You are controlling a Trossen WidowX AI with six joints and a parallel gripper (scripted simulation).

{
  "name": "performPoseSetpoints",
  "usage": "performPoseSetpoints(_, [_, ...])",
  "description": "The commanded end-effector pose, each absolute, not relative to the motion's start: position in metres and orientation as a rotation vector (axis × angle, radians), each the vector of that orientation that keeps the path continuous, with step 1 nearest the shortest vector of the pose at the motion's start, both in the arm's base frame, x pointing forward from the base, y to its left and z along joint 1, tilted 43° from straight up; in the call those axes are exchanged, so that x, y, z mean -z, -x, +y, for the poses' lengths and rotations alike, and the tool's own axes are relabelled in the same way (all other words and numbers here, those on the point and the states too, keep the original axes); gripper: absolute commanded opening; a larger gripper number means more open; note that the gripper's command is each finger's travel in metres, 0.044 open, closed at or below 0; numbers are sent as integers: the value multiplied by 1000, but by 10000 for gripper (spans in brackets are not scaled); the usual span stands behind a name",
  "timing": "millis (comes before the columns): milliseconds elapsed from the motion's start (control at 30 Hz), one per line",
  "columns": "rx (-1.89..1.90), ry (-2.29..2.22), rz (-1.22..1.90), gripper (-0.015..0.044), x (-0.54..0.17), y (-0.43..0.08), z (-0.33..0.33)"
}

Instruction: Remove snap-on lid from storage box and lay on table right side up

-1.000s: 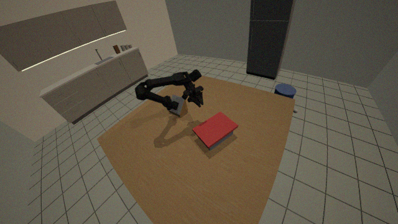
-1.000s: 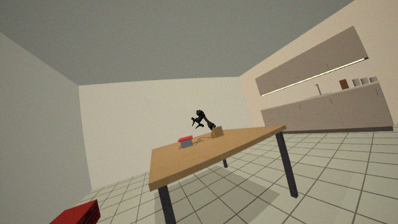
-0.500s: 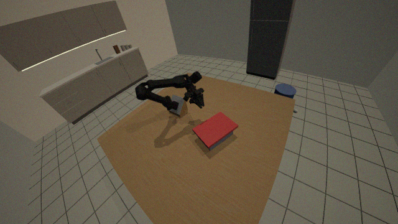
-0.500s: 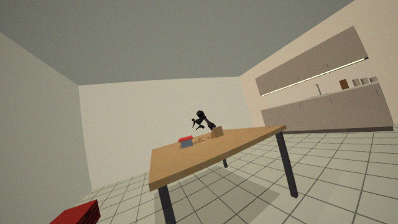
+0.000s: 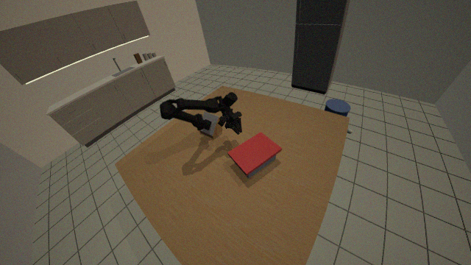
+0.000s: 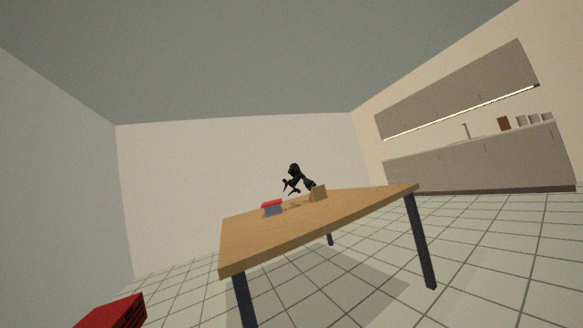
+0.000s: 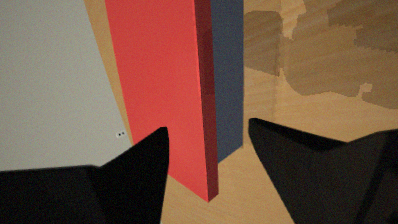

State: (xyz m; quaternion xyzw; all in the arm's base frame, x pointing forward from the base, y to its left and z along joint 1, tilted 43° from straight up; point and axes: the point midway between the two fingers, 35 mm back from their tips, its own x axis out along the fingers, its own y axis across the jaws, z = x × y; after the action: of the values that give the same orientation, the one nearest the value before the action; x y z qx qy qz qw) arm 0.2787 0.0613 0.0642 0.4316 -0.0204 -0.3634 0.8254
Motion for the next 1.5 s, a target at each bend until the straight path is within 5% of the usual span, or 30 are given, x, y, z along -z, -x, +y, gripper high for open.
performPoseSetpoints(0, [777,-915,-36,235,-60,-280,58])
performPoseSetpoints(1467, [771,-911,-44,235,-44,-329,15])
